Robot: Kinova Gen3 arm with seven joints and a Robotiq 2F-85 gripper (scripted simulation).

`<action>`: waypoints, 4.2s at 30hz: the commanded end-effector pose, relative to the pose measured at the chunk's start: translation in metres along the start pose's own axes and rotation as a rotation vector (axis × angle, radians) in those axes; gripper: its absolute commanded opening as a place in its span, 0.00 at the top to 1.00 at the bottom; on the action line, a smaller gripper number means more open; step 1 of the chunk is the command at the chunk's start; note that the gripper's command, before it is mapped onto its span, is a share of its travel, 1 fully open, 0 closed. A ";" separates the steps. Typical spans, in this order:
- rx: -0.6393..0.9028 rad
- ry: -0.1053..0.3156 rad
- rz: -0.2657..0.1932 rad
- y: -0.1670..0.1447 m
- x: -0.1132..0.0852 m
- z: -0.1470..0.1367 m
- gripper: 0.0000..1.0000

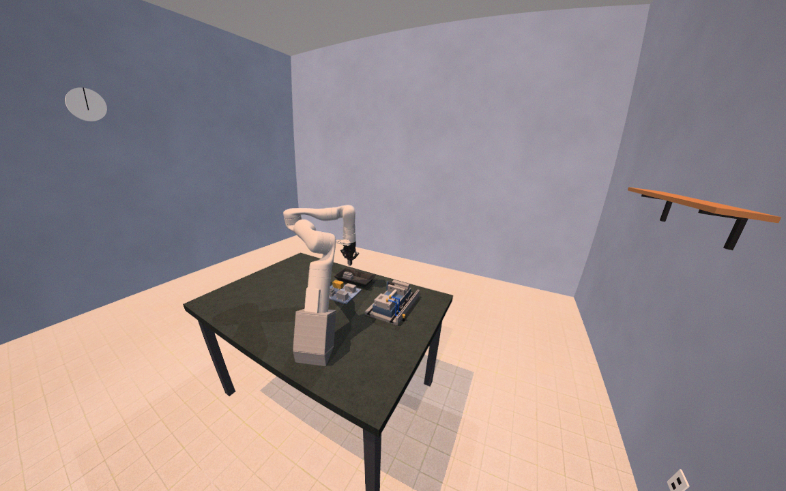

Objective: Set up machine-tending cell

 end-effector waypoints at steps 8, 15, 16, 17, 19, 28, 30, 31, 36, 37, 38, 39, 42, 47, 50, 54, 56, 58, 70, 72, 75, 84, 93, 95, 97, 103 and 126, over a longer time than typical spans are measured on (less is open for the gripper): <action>0.000 0.005 0.004 0.001 0.015 -0.001 1.00; 0.000 0.005 0.004 0.001 0.023 -0.001 1.00; 0.000 0.005 0.004 0.001 0.024 -0.001 1.00; 0.000 0.005 0.004 0.001 0.025 -0.001 1.00; 0.000 0.005 0.004 0.001 0.026 -0.001 1.00; 0.000 0.005 0.004 0.001 0.027 -0.001 1.00; 0.000 0.005 0.004 0.001 0.027 -0.001 1.00; 0.000 0.005 0.004 0.001 0.027 -0.001 1.00; 0.000 0.005 0.004 0.001 0.027 -0.001 1.00; 0.000 0.005 0.004 0.001 0.027 -0.001 1.00; 0.000 0.005 0.004 0.001 0.027 -0.001 1.00; 0.000 0.005 0.004 0.001 0.027 -0.001 1.00; 0.000 0.005 0.004 0.001 0.027 -0.001 1.00; 0.000 0.005 0.004 0.001 0.027 -0.001 1.00; 0.000 0.005 0.004 0.001 0.027 -0.001 1.00; 0.000 0.005 0.004 0.001 0.027 -0.001 1.00; 0.000 0.005 0.004 0.001 0.027 -0.001 1.00; 0.000 0.005 0.004 0.001 0.027 -0.001 1.00; 0.000 0.005 0.004 0.001 0.025 -0.001 1.00; 0.000 0.005 0.004 0.001 0.023 -0.001 1.00; 0.000 0.005 0.004 0.001 0.021 -0.001 1.00; 0.000 0.005 0.004 0.001 0.003 -0.001 1.00; 0.000 0.005 0.004 0.001 -0.017 -0.001 1.00; 0.000 0.005 0.004 0.001 -0.022 -0.001 1.00; 0.000 0.005 0.004 0.000 -0.027 -0.001 1.00; 0.000 0.005 0.004 0.000 -0.038 -0.001 1.00; 0.001 0.012 0.002 -0.063 -0.042 -0.004 1.00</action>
Point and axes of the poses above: the point where the finger pads meet when closed, its own x axis out along the fingers, its own z axis across the jaws, y = z × x, the point moved 10 cm from there along -x, back along the fingers, and after that the axes turned 6 degrees about -x, right-handed, at the moved point
